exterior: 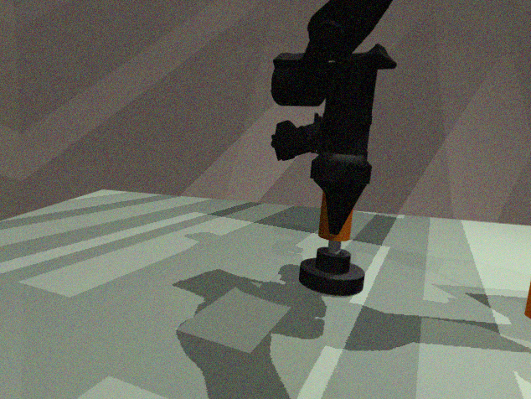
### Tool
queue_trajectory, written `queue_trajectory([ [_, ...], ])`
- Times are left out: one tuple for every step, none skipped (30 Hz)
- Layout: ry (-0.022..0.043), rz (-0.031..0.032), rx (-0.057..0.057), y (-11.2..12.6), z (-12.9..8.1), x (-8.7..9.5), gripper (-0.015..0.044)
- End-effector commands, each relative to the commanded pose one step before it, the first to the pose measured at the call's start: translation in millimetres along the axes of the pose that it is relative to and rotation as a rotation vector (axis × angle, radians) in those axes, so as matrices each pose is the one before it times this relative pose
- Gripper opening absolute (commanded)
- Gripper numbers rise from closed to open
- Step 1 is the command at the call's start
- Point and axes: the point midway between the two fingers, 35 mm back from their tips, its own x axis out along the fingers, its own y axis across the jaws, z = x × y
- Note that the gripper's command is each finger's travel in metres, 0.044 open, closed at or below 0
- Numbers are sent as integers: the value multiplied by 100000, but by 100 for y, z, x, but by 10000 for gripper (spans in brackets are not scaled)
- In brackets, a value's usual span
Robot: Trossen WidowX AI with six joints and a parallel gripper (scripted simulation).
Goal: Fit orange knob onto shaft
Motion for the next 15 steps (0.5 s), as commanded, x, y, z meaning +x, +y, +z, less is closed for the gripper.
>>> queue_trajectory([
  [-238,-14,-489,-16,-102,41,0],
  [2,0,2,-3,-54,5,0],
  [2,0,2,-2,-56,-2,0],
  [3,-1,2,-1,-62,-7,0],
  [3,-1,3,-3,-69,-9,0],
  [3,-1,3,-11,-75,-12,0],
  [1,-2,2,-17,-39,-17,0],
  [0,-2,0,-14,2,-22,0],
  [0,5,-1,-6,10,125,0],
  [-2,4,-2,-20,34,132,0],
  [-1,0,-1,-11,21,16,0],
  [-1,1,-1,-4,19,22,0],
  [-1,1,-1,0,23,26,0],
  [0,-3,0,-1,0,-67,0],
  [-1,0,-1,-2,17,0,0],
])
